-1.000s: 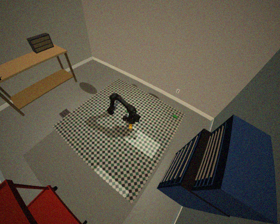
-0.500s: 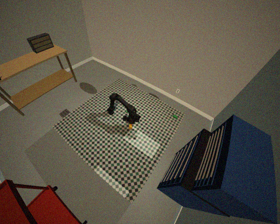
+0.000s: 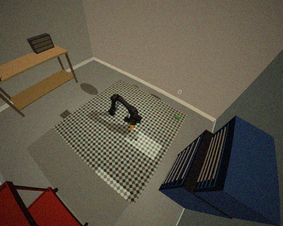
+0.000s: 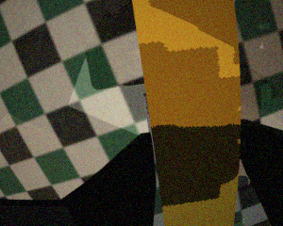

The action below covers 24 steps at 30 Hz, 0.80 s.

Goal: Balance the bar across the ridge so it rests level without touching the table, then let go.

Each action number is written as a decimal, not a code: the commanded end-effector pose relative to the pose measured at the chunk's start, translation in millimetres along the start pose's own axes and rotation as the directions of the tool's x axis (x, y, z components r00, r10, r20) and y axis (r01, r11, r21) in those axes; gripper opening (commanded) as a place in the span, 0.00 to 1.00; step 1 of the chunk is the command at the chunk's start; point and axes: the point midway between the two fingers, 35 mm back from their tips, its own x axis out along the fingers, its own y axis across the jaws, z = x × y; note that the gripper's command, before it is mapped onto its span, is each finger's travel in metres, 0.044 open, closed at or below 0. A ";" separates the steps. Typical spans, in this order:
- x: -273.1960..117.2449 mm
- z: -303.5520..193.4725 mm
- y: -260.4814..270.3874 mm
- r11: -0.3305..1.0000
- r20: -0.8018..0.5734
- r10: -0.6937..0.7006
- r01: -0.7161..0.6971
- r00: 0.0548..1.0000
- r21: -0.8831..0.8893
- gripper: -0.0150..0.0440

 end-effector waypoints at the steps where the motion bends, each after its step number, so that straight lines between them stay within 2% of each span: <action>1: 0.0 0.0 0.0 1.000 0.000 0.000 0.000 1.000 0.000 0.57; 12: 0.0 0.0 0.0 1.000 0.000 0.000 0.000 1.000 0.000 0.57; 21: 0.0 0.0 0.0 1.000 0.000 0.000 0.000 1.000 0.000 0.97; 22: 0.0 0.0 0.0 1.000 0.000 0.000 0.000 1.000 0.000 1.00; 24: 0.0 0.0 0.0 1.000 0.000 0.000 0.000 1.000 0.000 1.00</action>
